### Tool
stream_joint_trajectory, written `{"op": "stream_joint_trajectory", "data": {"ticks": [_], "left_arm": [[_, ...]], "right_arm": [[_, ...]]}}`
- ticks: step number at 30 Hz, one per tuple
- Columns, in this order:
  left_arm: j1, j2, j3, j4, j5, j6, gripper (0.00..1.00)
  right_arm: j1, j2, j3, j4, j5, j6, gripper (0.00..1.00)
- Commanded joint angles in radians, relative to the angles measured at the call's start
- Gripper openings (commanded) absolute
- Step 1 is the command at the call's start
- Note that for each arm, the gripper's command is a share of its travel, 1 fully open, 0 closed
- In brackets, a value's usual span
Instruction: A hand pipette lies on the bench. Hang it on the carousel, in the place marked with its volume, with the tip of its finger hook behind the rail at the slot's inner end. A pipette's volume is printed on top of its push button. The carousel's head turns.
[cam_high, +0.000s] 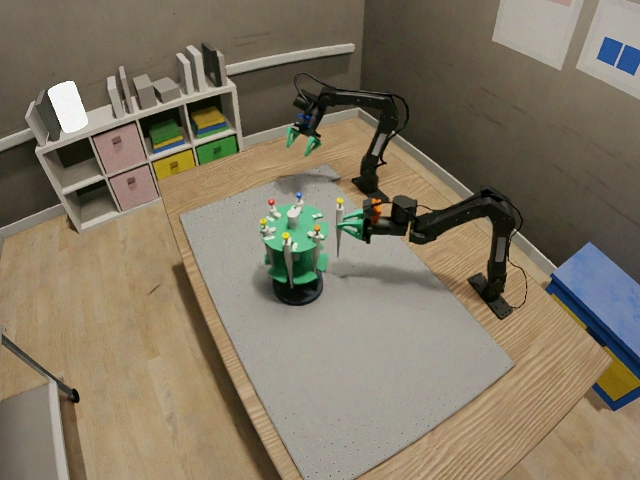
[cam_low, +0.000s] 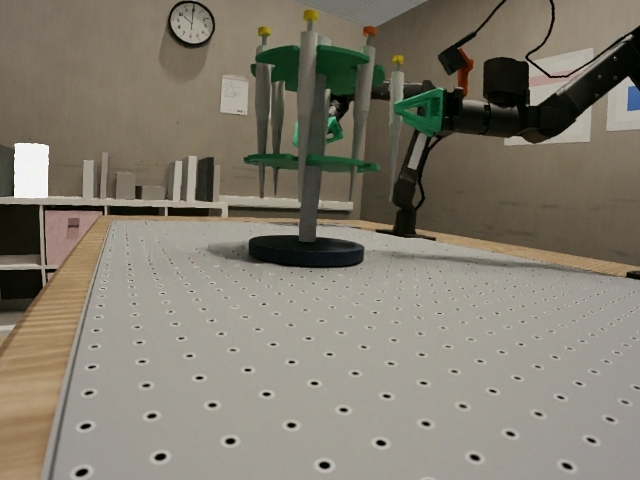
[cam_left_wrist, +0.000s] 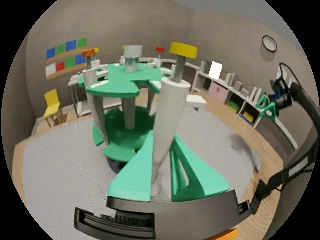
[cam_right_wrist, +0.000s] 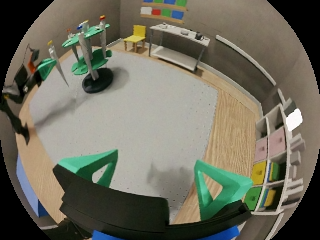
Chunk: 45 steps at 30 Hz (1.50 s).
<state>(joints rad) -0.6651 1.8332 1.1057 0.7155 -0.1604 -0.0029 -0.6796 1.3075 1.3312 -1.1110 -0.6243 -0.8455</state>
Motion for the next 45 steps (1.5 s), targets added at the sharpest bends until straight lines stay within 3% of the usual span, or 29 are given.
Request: {"op": "stream_joint_trajectory", "data": {"ticks": [1, 45], "left_arm": [[0.002, -0.038, 0.046, 0.039, 0.003, -0.003, 0.12], [0.001, -0.047, 0.063, 0.013, 0.002, -0.003, 0.12]], "right_arm": [[-0.011, 0.01, 0.01, 0.009, -0.023, -0.011, 1.0], [-0.011, 0.01, 0.01, 0.009, -0.023, -0.011, 1.0]]}}
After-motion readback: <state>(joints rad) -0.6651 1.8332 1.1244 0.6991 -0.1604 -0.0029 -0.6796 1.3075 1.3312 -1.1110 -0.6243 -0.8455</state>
